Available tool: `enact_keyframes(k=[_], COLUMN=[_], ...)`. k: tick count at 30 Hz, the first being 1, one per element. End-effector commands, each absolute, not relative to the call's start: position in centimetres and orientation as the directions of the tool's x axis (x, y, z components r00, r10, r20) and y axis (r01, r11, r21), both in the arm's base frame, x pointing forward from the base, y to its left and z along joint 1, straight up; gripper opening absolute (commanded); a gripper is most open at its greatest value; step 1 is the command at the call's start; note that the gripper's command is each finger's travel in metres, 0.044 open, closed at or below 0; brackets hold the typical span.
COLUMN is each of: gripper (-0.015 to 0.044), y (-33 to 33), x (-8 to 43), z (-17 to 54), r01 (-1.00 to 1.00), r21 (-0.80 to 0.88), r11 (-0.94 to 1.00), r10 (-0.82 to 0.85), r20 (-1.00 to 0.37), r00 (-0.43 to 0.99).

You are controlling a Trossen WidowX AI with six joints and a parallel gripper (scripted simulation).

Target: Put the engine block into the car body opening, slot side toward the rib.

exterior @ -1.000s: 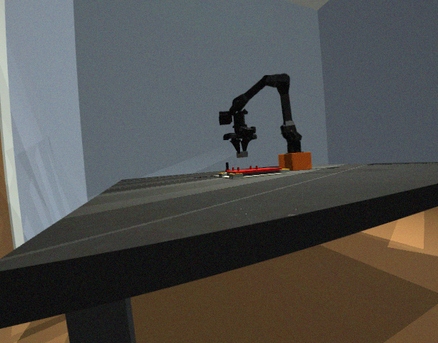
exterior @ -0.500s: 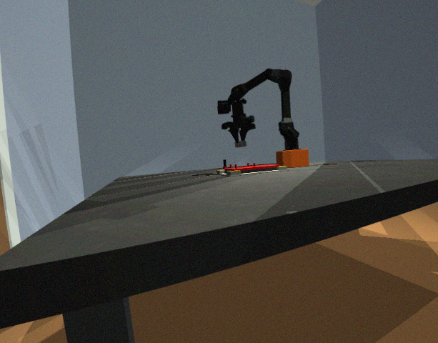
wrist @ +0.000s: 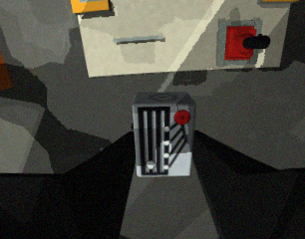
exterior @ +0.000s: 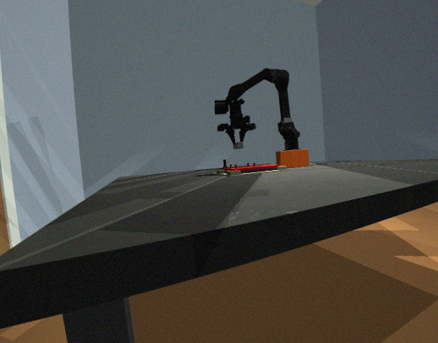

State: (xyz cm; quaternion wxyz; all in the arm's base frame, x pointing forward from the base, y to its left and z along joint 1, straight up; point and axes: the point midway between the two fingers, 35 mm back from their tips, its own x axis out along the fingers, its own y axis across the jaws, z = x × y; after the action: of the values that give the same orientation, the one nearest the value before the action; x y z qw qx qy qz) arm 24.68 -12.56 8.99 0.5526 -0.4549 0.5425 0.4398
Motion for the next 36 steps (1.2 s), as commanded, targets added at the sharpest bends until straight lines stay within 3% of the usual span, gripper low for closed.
enact_keyframes(k=[1, 21, 36], gripper=[0.0, 0.0, 0.0], y=[-12.0, -8.1, -4.4], x=[25.8, 29.8, 32.1], z=[8.9, 7.1, 5.6], r01=[-0.956, -0.716, -0.456], r21=[-0.035, -0.032, -0.017], r11=[0.291, 0.697, 0.89], r10=[-0.016, -0.012, 0.002], r20=[-0.999, -0.999, -0.999], r00=[0.031, 0.034, 0.04])
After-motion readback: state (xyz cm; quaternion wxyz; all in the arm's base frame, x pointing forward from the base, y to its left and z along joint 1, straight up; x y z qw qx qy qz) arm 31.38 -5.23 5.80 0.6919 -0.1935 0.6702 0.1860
